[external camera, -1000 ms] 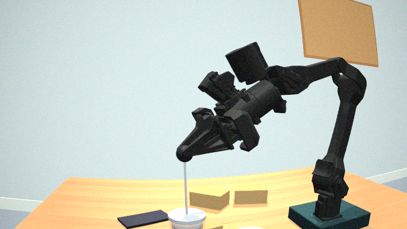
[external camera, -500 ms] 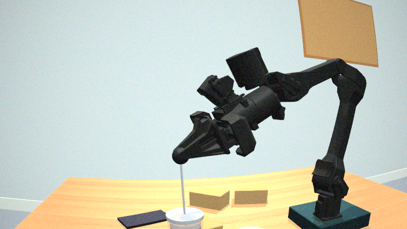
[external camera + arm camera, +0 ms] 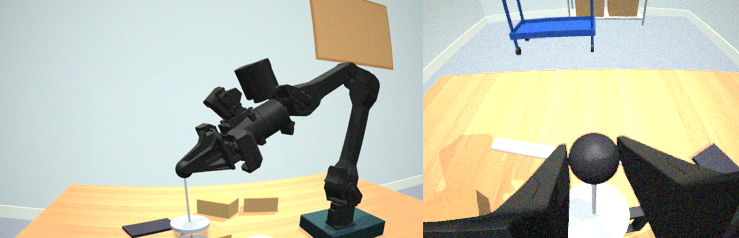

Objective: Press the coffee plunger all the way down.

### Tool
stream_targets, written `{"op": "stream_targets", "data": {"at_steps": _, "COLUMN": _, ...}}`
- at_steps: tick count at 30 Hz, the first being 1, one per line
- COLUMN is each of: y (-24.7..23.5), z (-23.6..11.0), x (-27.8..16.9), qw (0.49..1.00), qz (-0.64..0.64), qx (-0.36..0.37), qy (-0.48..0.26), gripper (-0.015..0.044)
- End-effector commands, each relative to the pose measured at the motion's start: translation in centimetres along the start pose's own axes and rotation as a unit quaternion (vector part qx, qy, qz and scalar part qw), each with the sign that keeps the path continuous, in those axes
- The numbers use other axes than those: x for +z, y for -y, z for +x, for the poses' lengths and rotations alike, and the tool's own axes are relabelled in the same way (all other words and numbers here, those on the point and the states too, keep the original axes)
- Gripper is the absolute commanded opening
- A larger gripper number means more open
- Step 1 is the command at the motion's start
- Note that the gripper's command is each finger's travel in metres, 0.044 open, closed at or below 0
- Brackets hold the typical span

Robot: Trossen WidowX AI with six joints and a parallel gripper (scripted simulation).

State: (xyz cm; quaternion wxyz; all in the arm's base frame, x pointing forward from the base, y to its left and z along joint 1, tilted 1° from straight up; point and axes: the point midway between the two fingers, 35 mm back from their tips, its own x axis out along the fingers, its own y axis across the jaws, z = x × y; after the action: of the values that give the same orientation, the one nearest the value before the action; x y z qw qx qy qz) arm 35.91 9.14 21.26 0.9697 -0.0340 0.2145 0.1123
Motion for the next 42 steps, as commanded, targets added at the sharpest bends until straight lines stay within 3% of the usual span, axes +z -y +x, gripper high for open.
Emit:
{"op": "stream_targets", "data": {"at_steps": 1, "y": -0.1, "z": 1.1, "x": -3.0, "qw": 0.999, "qz": -0.002, "qx": 0.002, "qy": -0.035, "gripper": 0.0118}}
{"op": "stream_targets", "data": {"at_steps": 25, "y": 0.0, "z": 3.4, "x": -6.0, "qw": 0.999, "qz": -0.002, "qx": 0.002, "qy": -0.035, "gripper": 0.0118}}
{"op": "stream_targets", "data": {"at_steps": 42, "y": 0.1, "z": 4.5, "x": -5.6, "qw": 0.999, "qz": -0.002, "qx": 0.002, "qy": -0.034, "gripper": 0.0118}}
